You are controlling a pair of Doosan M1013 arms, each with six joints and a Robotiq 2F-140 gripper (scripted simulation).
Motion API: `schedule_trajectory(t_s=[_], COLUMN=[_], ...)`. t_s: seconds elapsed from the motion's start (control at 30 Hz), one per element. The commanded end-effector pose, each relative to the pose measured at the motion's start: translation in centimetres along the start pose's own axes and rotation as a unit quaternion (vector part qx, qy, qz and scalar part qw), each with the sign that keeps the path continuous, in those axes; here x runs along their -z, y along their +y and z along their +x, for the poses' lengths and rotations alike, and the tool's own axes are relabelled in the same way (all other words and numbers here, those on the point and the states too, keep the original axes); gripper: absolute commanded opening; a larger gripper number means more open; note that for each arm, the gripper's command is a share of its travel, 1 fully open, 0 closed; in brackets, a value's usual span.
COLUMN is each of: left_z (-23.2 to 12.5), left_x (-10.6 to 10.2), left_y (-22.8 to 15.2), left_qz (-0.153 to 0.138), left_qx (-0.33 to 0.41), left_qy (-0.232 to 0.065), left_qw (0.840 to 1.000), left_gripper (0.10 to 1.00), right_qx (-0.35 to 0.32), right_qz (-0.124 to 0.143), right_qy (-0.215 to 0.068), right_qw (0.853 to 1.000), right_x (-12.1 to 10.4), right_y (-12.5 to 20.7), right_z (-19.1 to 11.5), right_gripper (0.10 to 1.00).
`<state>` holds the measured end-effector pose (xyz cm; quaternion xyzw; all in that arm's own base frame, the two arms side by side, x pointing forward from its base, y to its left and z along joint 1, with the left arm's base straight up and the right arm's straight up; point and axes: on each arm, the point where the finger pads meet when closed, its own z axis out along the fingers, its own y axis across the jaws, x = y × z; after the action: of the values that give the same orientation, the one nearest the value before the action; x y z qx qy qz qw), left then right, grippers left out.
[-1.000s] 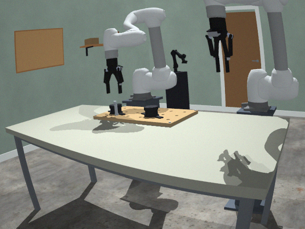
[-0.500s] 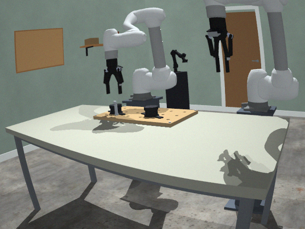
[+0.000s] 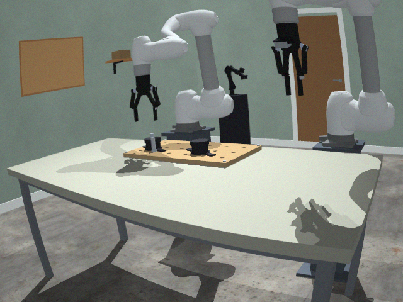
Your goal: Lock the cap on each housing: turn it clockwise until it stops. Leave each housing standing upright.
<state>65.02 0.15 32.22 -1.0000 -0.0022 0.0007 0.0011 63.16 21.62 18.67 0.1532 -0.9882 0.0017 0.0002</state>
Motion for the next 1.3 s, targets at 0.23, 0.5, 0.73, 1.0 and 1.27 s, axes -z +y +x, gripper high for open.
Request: schedule_trajectory(t_s=[0.23, 0.5, 0.73, 1.0, 1.27], left_z=[0.0, 0.0, 0.0, 0.0, 0.0], left_x=[0.1, 0.1, 0.1, 0.1, 0.1], left_y=[0.0, 0.0, 0.0, 0.0, 0.0], left_qz=[0.0, 0.0, 0.0, 0.0, 0.0], left_qx=[0.0, 0.0, -0.001, -0.001, -0.001], left_qy=[0.001, 0.001, 0.001, 0.001, 0.001], left_qw=[1.0, 1.0, 1.0, 1.0, 1.0], left_gripper=[0.328, 0.328, 0.328, 0.328, 0.328], right_qx=[0.136, 0.212, 0.305, 0.381, 0.476], right_qz=[-0.003, -0.003, -0.003, -0.003, -0.003], right_qy=[-0.001, -0.001, -0.001, -0.002, -0.002], right_qw=[0.991, 0.977, 0.952, 0.925, 0.879], right_x=[1.3, 2.1, 3.0, 3.8, 4.7], right_y=[-2.1, -3.4, -4.8, -6.1, -7.7], right_z=[0.0, 0.1, 0.2, 0.3, 0.5], right_gripper=[0.731, 0.731, 0.731, 0.731, 0.731])
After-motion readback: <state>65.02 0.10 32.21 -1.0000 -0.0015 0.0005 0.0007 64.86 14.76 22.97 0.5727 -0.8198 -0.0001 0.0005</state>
